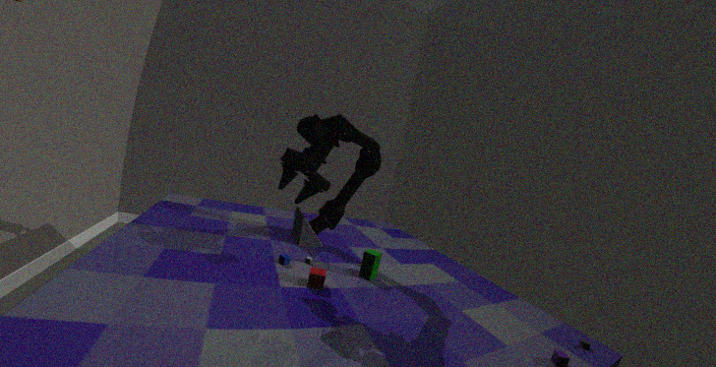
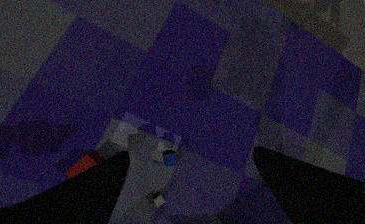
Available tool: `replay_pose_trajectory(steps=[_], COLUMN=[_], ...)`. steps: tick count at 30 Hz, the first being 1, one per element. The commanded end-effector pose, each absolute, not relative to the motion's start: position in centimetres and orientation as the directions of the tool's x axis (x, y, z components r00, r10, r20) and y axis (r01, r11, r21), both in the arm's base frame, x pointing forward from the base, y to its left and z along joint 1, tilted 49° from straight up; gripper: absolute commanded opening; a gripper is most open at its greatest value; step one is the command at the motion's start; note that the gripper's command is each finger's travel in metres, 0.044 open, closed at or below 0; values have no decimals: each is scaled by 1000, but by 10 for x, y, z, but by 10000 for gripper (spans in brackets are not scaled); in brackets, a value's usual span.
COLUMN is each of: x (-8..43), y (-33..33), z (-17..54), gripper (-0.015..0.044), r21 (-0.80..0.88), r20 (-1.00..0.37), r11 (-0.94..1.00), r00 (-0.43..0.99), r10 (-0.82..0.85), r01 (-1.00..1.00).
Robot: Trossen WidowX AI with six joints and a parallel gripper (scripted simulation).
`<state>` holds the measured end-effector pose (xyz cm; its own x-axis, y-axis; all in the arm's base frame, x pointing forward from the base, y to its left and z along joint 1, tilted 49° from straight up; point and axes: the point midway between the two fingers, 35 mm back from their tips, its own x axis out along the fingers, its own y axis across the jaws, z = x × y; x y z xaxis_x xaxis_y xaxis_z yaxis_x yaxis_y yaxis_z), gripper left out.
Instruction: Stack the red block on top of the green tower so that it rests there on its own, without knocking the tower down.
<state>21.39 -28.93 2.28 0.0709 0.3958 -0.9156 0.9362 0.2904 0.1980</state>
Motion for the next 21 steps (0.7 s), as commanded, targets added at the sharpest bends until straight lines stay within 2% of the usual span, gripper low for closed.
replay_pose_trajectory(steps=[1,9,21], x=[259,324,330], y=[-250,-172,-168], z=[22,26,25], gripper=[440,440,440], r21=[381,681,702], r20=[-848,-685,-669], r11=[456,570,569], r00=[107,123,122], r10=[519,718,733], r01=[804,460,429])
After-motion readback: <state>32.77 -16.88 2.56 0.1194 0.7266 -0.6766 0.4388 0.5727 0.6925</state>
